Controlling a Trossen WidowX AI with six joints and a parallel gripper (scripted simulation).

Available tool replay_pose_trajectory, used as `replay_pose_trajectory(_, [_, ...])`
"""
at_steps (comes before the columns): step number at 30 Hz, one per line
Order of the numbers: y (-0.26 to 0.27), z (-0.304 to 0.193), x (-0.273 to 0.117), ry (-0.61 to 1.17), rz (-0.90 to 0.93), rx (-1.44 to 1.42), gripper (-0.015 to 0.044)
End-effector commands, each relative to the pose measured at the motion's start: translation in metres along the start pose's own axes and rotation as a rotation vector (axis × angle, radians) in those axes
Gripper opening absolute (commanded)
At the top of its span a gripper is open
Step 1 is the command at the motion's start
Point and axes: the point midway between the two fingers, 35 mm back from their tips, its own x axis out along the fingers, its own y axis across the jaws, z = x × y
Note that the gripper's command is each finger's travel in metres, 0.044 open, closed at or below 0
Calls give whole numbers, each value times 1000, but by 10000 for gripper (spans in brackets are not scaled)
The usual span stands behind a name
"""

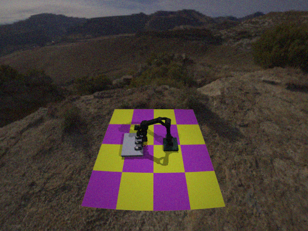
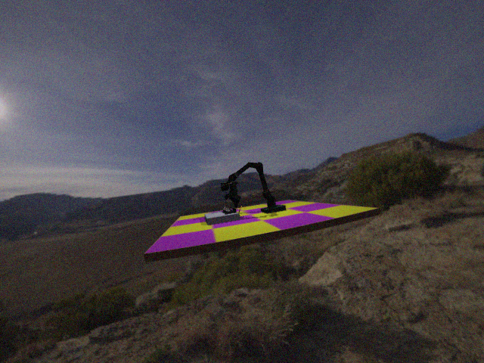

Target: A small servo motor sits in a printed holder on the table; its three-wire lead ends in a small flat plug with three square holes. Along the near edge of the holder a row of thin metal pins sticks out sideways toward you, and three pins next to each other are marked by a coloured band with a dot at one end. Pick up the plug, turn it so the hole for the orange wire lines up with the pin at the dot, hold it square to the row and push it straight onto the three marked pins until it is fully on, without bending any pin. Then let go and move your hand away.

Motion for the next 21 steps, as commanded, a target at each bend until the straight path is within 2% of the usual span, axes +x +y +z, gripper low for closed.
replay_pose_trajectory(1, [0,1,-6,-2,-1,2,263])
replay_pose_trajectory(8, [0,0,-60,-2,-1,2,440])
replay_pose_trajectory(21, [0,0,-60,-2,-1,2,440])
